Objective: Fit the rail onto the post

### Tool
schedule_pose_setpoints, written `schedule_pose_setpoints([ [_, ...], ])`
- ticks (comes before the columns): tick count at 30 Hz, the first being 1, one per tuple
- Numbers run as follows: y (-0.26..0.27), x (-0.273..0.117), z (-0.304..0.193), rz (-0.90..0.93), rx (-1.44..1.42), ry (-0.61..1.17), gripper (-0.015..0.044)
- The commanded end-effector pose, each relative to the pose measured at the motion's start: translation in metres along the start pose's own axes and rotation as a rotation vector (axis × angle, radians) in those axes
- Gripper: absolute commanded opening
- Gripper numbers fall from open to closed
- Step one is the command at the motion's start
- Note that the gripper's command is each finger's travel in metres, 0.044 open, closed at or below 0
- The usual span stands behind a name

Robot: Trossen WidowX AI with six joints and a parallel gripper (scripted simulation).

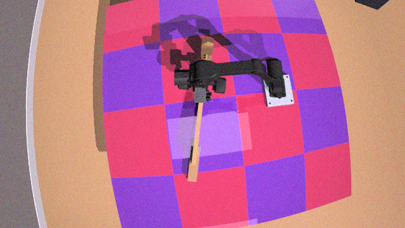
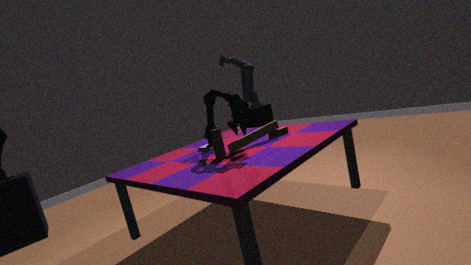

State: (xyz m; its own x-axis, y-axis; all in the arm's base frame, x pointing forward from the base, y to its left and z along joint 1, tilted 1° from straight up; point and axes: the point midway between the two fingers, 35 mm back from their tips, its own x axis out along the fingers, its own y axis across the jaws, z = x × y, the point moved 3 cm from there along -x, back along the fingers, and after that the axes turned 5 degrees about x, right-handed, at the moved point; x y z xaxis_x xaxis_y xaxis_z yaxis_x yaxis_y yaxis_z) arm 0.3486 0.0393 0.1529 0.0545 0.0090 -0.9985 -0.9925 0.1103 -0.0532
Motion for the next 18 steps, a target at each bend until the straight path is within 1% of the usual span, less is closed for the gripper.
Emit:
schedule_pose_setpoints([
  [1, 0.001, 0.005, 0.0, 0.007, 0.007, -0.005, 0.044],
  [18, 0.0, 0.033, 0.001, 0.007, 0.008, -0.005, 0.044],
])
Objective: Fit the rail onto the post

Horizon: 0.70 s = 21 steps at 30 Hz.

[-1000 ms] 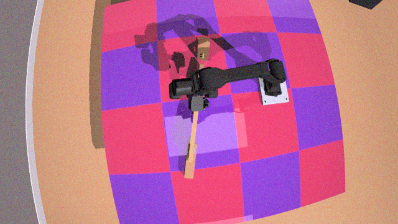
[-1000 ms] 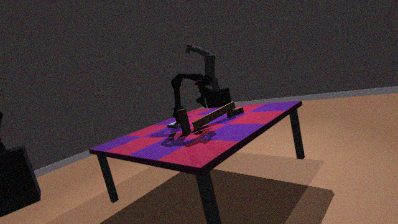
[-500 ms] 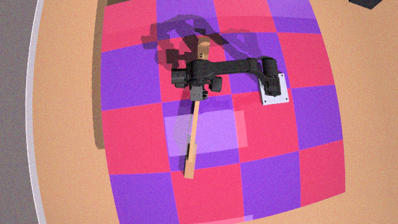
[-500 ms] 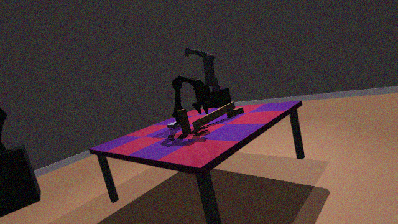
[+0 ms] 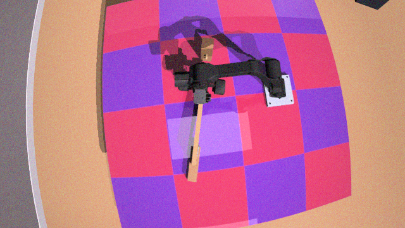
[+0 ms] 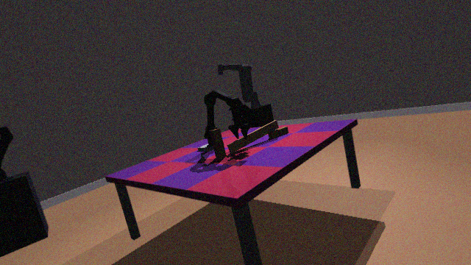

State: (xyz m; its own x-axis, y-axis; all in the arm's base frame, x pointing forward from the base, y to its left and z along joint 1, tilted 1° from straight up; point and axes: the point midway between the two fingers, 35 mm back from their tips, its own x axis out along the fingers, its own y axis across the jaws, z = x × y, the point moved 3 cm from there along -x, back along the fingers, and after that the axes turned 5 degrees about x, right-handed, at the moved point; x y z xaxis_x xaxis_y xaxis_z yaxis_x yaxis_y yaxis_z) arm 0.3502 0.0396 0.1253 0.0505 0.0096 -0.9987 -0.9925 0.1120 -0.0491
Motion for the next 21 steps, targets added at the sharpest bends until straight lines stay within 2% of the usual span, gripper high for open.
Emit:
schedule_pose_setpoints([
  [1, 0.0, 0.007, 0.0, 0.003, 0.006, -0.005, 0.044],
  [21, 0.003, 0.039, 0.0, 0.003, 0.006, -0.004, 0.044],
])
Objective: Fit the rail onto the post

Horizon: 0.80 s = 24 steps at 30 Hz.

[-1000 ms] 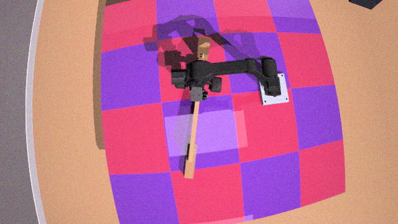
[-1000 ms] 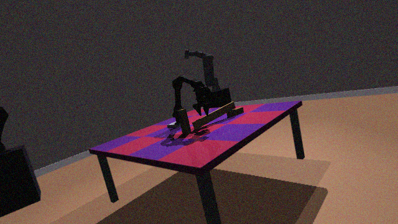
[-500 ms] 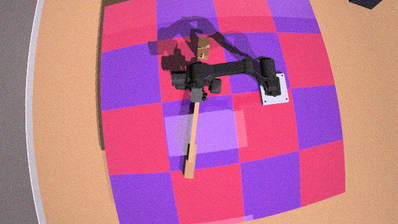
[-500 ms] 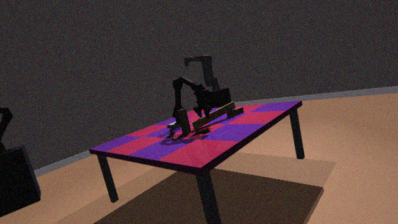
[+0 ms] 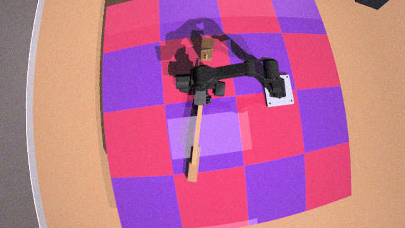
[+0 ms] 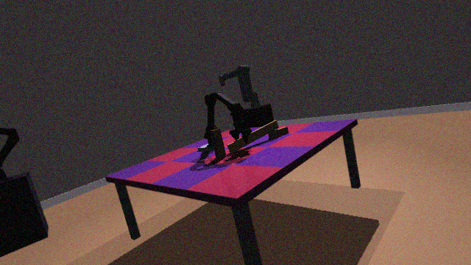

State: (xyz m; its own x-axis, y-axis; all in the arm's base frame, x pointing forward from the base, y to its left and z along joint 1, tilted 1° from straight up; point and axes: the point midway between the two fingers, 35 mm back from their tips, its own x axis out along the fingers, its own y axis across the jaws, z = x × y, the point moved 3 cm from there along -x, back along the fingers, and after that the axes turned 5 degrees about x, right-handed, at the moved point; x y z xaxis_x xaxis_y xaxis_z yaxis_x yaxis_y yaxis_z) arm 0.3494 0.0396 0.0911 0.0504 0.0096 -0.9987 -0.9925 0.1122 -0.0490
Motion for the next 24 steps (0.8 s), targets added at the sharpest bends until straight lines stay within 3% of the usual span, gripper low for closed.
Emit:
schedule_pose_setpoints([
  [1, 0.0012, 0.0065, 0.0005, 0.003, 0.005, -0.004, 0.044],
  [3, 0.0014, 0.0075, 0.0004, 0.003, 0.005, -0.004, 0.044],
  [17, 0.0014, 0.0075, 0.0004, 0.003, 0.005, -0.004, 0.0073],
  [24, 0.0014, 0.0075, 0.0004, 0.003, 0.005, -0.004, 0.0026],
])
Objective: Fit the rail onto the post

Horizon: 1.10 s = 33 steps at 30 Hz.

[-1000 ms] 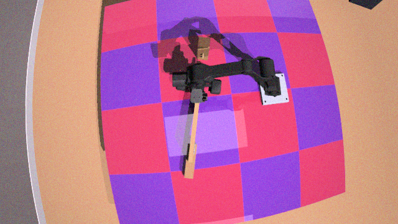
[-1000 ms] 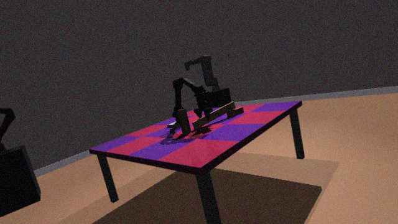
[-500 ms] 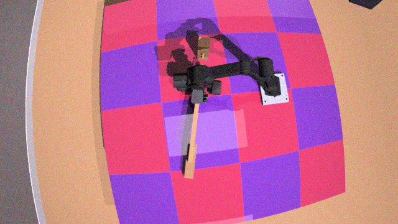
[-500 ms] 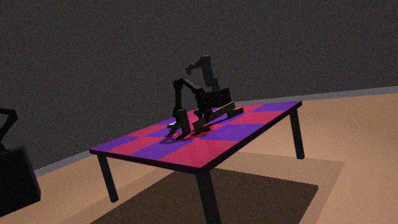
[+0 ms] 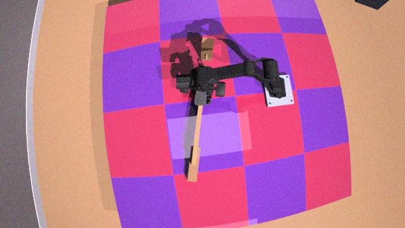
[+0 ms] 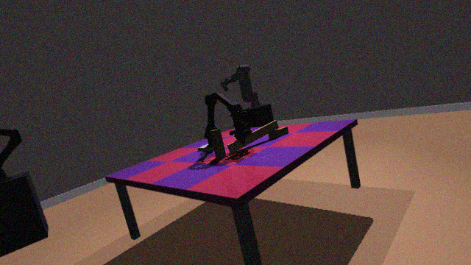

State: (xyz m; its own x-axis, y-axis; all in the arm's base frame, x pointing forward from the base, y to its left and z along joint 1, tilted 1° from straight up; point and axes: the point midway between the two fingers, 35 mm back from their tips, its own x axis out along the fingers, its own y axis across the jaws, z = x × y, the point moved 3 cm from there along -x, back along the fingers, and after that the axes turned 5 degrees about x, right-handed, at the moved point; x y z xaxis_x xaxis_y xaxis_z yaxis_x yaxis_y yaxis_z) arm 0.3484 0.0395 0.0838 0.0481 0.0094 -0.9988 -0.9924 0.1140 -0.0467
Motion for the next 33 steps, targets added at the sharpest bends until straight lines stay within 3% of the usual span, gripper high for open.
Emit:
schedule_pose_setpoints([
  [1, 0.0, 0.0, 0.001, 0.001, 0.004, -0.005, 0.0],
  [33, -0.001, -0.011, 0.0, 0.0, 0.004, -0.005, 0.0],
])
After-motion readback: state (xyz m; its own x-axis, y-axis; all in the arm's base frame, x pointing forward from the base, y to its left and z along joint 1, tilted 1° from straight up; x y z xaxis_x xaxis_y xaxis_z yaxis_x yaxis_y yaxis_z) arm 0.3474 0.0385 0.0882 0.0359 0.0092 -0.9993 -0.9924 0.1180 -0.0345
